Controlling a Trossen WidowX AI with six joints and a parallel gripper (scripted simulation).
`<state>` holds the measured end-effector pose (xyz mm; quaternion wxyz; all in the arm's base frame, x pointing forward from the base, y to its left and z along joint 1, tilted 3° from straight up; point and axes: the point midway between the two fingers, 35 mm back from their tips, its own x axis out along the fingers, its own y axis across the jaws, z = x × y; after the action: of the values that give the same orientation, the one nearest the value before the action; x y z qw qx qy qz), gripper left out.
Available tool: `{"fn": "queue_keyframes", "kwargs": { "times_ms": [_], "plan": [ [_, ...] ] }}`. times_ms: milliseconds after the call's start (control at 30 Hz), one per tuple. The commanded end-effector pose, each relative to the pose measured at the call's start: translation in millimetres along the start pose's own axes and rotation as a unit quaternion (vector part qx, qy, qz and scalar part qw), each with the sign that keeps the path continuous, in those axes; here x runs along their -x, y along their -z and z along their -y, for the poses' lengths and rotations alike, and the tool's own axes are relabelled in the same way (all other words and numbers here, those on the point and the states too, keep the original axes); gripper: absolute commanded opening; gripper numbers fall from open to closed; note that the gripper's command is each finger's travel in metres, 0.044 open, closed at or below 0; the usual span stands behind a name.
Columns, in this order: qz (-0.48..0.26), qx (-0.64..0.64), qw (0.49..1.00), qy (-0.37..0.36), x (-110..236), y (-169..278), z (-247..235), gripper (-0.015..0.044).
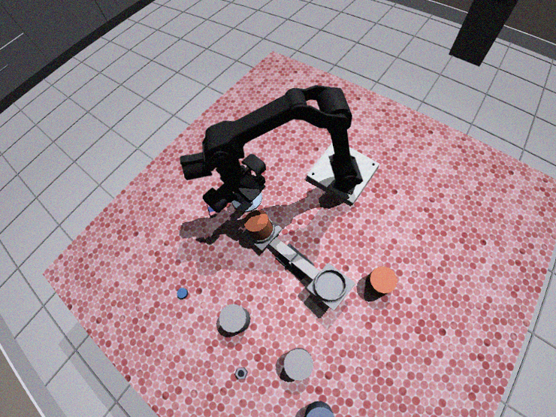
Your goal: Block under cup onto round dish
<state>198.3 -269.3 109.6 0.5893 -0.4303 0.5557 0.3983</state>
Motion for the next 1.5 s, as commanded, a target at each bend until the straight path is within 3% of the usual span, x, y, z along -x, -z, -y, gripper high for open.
{"fn": "queue_keyframes", "kwargs": {
  "times_ms": [0, 267, 567, 1233, 1467],
  "plan": [
    [0.005, 0.001, 1.000, -0.004, -8, 16, -17, 0.0000],
    [0.007, 0.001, 1.000, -0.006, -16, 27, -29, 0.0000],
    [0.007, 0.001, 1.000, -0.006, -53, 26, -30, 0.0000],
    [0.007, 0.001, 1.000, -0.006, -74, 26, -30, 0.0000],
    [0.002, 0.002, 1.000, -0.005, -68, 27, -30, 0.0184]
  ]
}}
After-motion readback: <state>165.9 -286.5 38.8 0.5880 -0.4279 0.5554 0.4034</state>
